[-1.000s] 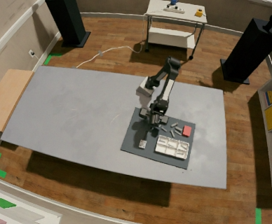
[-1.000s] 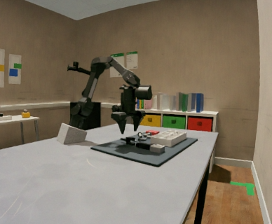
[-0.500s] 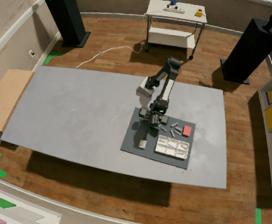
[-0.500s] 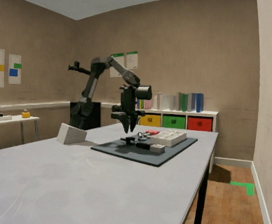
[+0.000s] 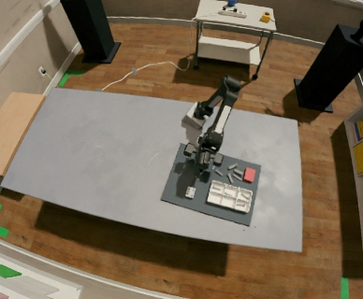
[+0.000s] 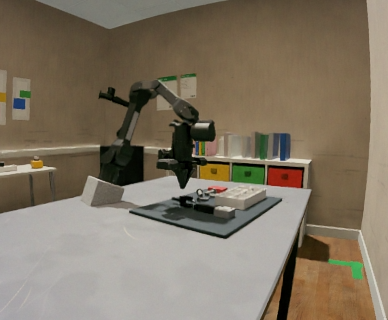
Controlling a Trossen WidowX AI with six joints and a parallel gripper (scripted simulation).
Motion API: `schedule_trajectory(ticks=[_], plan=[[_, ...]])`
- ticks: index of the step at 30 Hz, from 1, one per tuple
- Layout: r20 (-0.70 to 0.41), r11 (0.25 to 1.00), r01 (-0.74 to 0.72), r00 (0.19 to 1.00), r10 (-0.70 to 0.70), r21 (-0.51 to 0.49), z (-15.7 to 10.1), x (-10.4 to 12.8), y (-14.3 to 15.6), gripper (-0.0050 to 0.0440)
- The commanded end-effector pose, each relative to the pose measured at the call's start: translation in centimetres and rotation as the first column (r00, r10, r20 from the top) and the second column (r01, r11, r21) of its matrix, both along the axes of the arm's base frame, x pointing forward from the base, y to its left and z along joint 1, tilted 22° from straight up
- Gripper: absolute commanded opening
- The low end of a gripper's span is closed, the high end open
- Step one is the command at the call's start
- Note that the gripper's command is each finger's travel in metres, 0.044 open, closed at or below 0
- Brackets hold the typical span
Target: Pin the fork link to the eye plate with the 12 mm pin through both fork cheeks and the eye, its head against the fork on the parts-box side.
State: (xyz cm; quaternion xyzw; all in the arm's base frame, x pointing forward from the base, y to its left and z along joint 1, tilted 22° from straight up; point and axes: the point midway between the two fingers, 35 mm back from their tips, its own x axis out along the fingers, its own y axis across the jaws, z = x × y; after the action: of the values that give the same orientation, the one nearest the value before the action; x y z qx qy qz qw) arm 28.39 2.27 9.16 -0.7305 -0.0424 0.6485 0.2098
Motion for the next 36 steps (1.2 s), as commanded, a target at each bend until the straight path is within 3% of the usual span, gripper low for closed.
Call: schedule_trajectory(ticks=[1,36], plan=[[0.032,1.000,0.001,0.999,-0.001,0.000,0.9,0.3,-0.4,-0.0050],[0.030,1.000,0.002,1.000,-0.002,-0.001,0.8,-0.1,-1.5,-0.0050]])
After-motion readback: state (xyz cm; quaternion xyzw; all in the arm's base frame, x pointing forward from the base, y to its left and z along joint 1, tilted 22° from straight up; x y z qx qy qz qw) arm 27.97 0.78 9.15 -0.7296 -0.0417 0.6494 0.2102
